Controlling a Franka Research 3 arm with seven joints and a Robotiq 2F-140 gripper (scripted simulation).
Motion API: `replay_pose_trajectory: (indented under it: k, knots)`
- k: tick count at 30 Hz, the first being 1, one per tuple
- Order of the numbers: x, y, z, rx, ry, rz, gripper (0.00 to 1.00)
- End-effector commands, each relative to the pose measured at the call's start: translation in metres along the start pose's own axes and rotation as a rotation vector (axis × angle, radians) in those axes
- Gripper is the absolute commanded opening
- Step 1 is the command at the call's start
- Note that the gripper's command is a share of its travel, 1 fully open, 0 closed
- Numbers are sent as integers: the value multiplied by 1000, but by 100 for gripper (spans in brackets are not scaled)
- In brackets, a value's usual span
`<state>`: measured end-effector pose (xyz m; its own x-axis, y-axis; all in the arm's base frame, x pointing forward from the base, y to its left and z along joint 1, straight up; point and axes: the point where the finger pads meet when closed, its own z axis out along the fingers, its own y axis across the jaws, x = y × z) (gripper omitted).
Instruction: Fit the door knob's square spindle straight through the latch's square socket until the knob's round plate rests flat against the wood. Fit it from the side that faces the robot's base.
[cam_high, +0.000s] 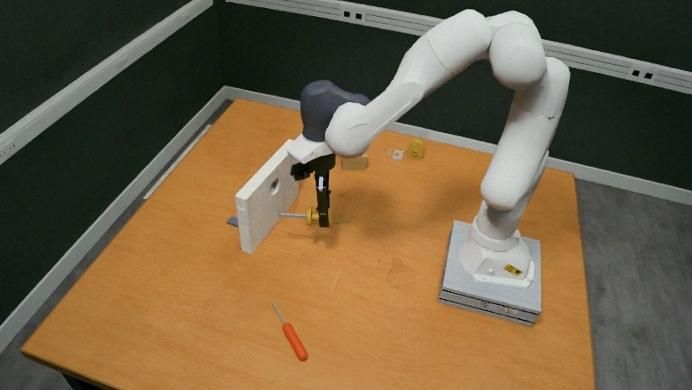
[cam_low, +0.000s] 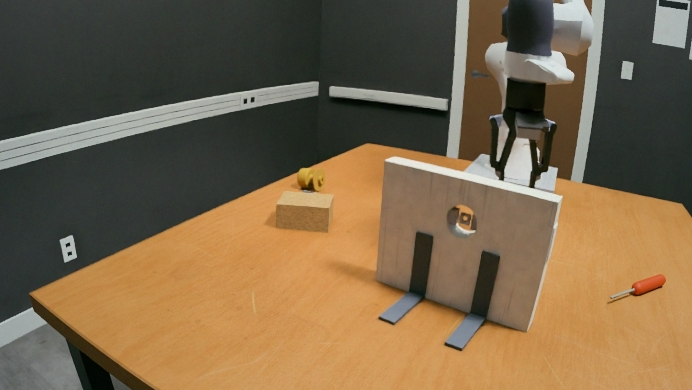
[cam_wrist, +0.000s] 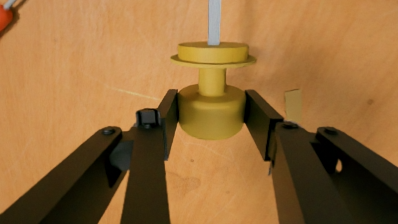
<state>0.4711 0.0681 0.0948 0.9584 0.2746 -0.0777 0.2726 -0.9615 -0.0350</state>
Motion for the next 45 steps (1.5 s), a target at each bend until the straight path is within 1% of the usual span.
replay_pose_trajectory:
  k: [1,4,7,9,11,14,19,24,26,29,31,45]
  knots:
    - [1,5,-2,-11,-8,81,42]
    - [2,6,-3,-17,-7,113,42]
    - [3,8,-4,-33,-4,193,42]
    - [3,8,-4,-33,-4,193,42]
    - [5,11,-6,-42,-1,238,42]
    - [11,22,-11,-42,-1,238,42]
    - [11,23,-12,-45,-1,253,42]
    - [13,26,-13,-71,5,381,42]
    - [13,26,-13,-71,5,381,42]
    - [19,37,-19,-74,6,395,42]
    - [21,40,-21,-74,6,395,42]
    - [21,40,-21,-74,6,395,42]
